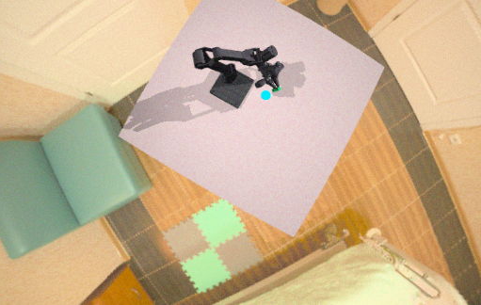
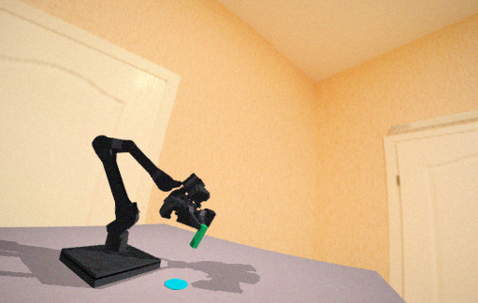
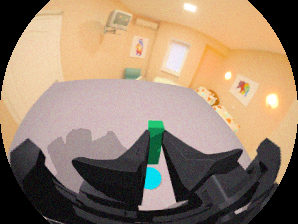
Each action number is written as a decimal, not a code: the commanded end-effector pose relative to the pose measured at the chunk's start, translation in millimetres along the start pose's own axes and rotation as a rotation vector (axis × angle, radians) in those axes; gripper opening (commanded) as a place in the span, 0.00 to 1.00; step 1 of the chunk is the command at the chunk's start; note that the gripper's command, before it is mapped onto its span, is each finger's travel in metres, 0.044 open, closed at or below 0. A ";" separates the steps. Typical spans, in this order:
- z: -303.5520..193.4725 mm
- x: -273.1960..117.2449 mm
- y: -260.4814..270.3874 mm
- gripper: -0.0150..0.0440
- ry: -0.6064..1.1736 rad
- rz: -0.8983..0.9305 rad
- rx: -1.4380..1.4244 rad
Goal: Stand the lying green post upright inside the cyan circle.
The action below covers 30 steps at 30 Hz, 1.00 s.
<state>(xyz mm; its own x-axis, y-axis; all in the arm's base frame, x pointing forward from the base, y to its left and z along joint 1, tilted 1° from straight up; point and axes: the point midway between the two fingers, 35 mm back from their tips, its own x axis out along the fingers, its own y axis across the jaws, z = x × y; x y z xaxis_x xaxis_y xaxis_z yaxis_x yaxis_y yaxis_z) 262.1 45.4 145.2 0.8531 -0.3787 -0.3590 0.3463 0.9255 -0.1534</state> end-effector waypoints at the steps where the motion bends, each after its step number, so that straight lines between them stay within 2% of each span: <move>1: 0.1 -2.3 -1.7 0.29 -0.025 -0.006 0.006; 30: -5.3 -17.3 -10.8 0.29 -0.161 -0.032 0.084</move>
<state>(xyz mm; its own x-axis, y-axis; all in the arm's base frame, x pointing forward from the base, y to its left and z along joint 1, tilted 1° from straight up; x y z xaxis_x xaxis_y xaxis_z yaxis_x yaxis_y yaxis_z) 244.1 43.2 147.7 0.8890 -0.4026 -0.2183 0.3931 0.9154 -0.0873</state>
